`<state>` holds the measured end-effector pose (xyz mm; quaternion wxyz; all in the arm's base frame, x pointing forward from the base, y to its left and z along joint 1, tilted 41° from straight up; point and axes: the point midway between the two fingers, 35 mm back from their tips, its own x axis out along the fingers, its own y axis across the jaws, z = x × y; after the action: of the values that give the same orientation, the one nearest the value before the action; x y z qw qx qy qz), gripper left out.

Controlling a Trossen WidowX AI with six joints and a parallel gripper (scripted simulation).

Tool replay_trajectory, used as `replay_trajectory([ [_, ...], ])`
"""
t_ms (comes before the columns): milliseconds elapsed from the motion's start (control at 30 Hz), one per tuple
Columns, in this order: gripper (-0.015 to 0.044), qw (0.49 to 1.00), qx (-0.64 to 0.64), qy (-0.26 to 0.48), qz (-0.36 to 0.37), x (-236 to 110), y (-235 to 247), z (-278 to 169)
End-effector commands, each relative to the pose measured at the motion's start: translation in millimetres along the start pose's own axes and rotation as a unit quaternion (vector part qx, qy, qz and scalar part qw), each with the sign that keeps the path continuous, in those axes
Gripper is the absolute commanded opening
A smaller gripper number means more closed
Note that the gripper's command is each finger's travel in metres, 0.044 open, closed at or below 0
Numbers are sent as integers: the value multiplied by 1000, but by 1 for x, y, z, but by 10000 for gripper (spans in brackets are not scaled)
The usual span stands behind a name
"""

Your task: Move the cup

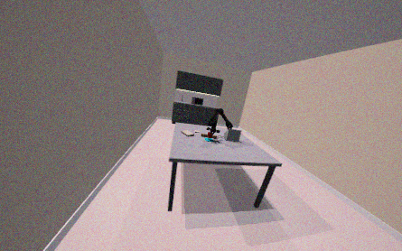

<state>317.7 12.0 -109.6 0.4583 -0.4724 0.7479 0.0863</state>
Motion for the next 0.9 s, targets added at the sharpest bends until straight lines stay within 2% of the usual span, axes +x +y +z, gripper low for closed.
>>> replay_trajectory([
  [0, 0, 1000, -4, 2, -2, 10, 0, -1],
  [400, 0, 1000, -4, 3, -3, 32, 1, -2],
  [867, 0, 1000, 0, 2, 0, 29, 1, -1],
])
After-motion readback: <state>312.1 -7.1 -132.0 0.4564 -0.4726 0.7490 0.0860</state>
